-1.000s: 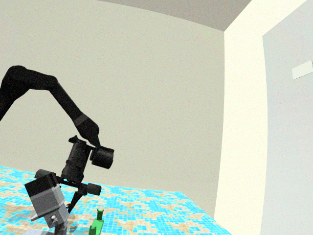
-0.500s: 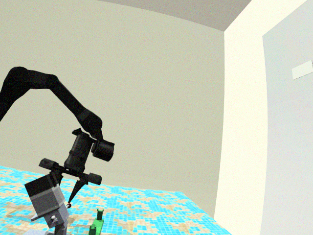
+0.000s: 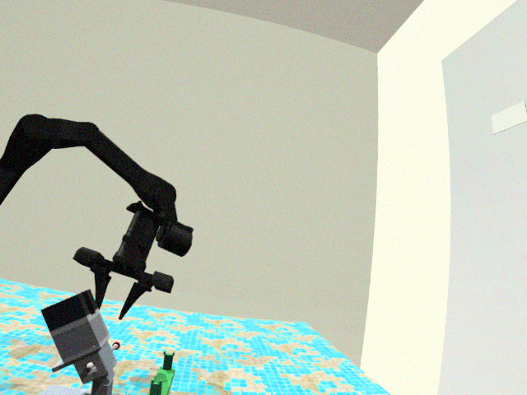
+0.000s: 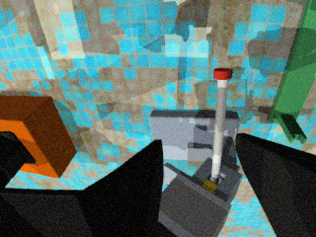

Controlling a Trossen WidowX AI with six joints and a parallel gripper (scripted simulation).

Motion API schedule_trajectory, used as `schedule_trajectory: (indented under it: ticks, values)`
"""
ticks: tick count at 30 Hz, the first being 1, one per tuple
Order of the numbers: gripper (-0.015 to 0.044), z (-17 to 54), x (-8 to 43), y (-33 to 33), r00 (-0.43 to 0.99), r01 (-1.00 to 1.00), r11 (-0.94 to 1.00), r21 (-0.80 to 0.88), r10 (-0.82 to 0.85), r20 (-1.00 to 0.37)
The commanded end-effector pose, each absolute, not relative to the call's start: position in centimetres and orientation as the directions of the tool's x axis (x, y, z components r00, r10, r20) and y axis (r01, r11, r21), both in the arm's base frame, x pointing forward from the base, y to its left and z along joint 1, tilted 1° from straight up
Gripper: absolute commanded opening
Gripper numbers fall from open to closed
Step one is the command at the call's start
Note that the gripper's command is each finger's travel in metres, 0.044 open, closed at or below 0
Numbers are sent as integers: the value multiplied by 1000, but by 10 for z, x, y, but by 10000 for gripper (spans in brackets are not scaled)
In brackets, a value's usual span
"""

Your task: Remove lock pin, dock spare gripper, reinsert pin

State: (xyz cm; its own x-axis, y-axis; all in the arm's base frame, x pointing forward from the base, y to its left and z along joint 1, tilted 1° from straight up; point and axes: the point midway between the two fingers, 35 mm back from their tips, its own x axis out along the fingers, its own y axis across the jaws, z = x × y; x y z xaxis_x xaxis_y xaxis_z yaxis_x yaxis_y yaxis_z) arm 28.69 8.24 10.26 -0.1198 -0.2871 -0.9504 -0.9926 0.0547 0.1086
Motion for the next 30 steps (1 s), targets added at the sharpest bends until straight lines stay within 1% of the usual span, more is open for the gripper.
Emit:
schedule_trajectory:
  ticks: [1,10,30]
  values:
    - [200,111,287,89,-120,-993,55,108,-285,-951]
    - [436,105,287,84,-120,-993,54,109,-288,-950]
    - [440,105,287,84,-120,-993,54,109,-288,-950]
